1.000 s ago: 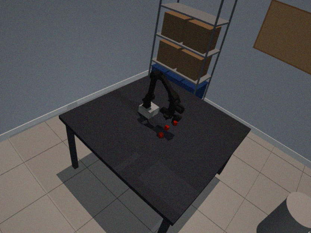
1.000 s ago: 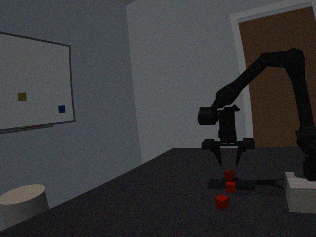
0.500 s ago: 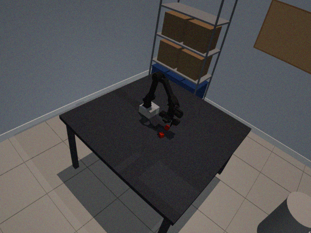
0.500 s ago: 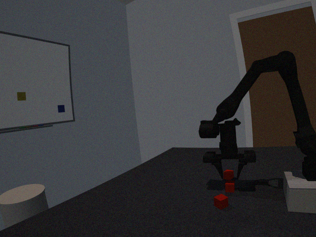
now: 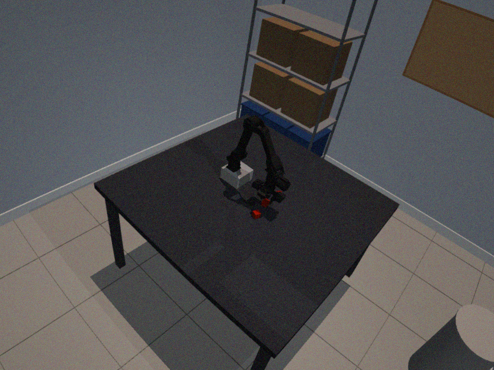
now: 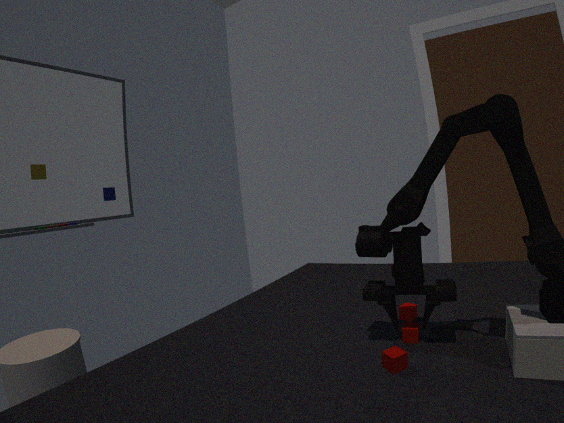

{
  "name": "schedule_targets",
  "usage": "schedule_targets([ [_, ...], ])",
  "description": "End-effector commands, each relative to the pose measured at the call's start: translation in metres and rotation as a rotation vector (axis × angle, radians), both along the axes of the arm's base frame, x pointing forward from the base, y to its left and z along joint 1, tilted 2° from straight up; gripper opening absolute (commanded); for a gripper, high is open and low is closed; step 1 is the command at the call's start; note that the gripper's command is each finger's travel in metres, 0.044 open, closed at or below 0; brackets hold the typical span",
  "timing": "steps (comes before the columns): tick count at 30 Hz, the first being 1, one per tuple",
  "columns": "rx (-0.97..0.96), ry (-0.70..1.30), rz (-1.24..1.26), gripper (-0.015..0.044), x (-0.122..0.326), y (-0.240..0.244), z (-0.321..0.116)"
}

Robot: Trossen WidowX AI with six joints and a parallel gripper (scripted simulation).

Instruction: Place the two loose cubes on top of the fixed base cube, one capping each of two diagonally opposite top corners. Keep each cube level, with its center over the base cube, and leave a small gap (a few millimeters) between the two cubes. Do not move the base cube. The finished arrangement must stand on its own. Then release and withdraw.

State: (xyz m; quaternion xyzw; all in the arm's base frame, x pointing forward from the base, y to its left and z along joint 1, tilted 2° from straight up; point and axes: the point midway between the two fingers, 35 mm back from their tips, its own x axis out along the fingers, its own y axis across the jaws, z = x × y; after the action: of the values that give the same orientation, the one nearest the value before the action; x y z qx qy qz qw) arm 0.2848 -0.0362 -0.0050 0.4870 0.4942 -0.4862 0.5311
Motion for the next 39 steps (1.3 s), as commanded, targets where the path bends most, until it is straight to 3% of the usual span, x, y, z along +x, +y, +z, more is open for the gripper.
schedule_targets([
  [1, 0.005, 0.002, 0.003, 0.0265, 0.000, 0.001, -0.007],
  [4, 0.005, 0.002, 0.003, 0.0265, 0.000, 0.001, -0.010],
  [10, 0.005, 0.002, 0.003, 0.0107, 0.000, 0.001, -0.010],
  [39, 0.005, 0.001, 0.003, 0.0105, 0.002, 0.002, 0.064],
])
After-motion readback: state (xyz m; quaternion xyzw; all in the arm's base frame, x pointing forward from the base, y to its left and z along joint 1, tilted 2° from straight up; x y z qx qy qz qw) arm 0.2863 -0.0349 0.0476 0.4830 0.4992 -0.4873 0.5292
